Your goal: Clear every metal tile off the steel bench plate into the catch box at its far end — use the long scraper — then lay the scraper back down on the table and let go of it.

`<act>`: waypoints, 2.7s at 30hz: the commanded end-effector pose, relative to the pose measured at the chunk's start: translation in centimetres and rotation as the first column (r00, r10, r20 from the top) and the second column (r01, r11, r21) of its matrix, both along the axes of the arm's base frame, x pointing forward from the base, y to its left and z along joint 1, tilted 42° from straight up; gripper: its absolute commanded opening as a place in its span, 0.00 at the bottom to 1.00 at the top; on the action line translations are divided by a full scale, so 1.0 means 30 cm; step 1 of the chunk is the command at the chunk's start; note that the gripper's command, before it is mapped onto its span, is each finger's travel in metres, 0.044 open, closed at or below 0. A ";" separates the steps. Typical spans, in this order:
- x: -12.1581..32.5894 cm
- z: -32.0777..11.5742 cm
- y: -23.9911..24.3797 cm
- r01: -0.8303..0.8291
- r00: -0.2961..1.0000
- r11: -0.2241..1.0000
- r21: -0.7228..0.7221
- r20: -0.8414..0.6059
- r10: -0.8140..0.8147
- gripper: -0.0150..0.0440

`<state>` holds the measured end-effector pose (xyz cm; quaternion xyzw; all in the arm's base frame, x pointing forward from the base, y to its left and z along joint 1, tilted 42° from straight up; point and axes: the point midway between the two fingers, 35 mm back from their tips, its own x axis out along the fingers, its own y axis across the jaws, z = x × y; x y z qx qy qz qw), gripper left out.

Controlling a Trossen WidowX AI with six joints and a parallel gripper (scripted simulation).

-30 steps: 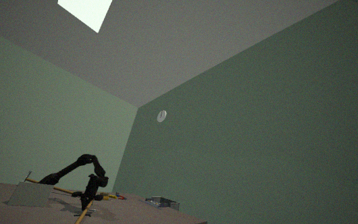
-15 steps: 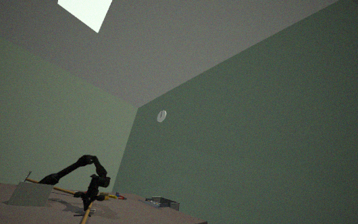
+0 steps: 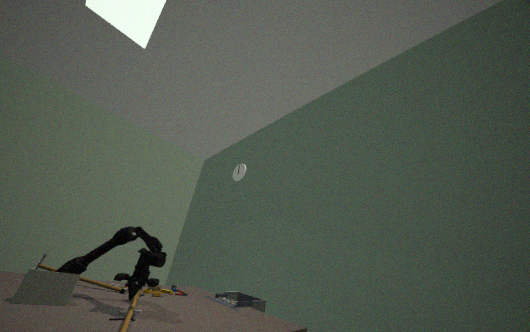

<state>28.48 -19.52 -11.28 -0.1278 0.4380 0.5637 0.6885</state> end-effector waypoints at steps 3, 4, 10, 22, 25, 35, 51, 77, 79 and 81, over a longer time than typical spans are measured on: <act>0.002 0.066 -0.059 -0.003 1.000 1.000 -0.010 0.006 0.003 0.25; 0.001 0.076 -0.067 -0.003 1.000 1.000 -0.010 0.006 0.003 0.25; -0.006 0.132 -0.109 -0.003 1.000 1.000 -0.010 0.005 0.003 0.25; -0.098 0.243 -0.175 -0.109 0.989 0.994 -0.012 0.096 0.110 0.25; -0.131 0.280 -0.193 -0.144 0.981 0.989 -0.013 0.127 0.145 0.25; -0.134 0.266 -0.184 -0.155 0.978 0.988 -0.014 0.136 0.155 0.25; -0.119 0.162 -0.115 -0.167 0.975 0.986 -0.017 0.147 0.167 0.25; -0.118 0.010 0.015 -0.186 0.968 0.982 -0.019 0.166 0.187 0.25; -0.120 -0.001 0.026 -0.188 0.968 0.982 -0.019 0.167 0.188 0.25; -0.121 -0.011 0.037 -0.189 0.967 0.982 -0.019 0.169 0.190 0.25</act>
